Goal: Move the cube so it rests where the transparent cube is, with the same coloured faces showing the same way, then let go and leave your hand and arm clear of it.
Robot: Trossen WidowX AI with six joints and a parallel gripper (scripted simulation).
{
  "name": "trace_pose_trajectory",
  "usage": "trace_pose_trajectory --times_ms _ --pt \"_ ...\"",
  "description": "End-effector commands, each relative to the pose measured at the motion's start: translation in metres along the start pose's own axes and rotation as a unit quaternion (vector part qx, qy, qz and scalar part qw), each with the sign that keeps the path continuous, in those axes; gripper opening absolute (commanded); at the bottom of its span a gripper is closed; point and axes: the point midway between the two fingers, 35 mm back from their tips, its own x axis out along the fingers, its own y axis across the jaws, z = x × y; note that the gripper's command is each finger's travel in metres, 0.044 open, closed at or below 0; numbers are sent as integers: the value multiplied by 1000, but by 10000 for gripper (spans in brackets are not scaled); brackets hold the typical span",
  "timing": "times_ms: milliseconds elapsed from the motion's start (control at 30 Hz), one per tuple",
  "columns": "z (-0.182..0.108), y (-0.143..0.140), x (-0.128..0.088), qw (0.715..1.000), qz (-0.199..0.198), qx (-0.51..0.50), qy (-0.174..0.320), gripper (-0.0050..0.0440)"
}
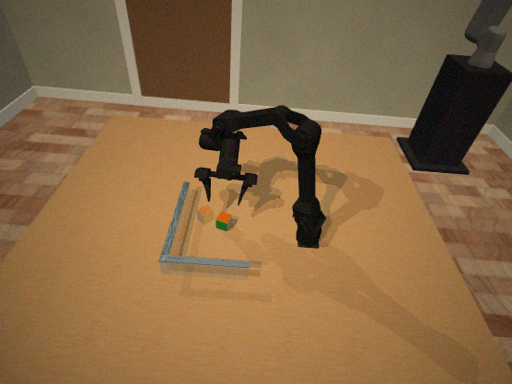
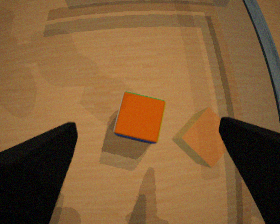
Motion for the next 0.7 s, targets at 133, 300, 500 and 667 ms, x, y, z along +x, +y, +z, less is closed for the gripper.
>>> trace_pose_trajectory --times_ms 133,300,500,667 --pt "4 -3 -9 1000 -14 -10 15 440" --pt "4 -3 -10 1000 -14 -8 15 440" --pt "3 -2 -44 999 -8 33 7 440" --pt "3 -2 -48 999 -8 38 5 440"
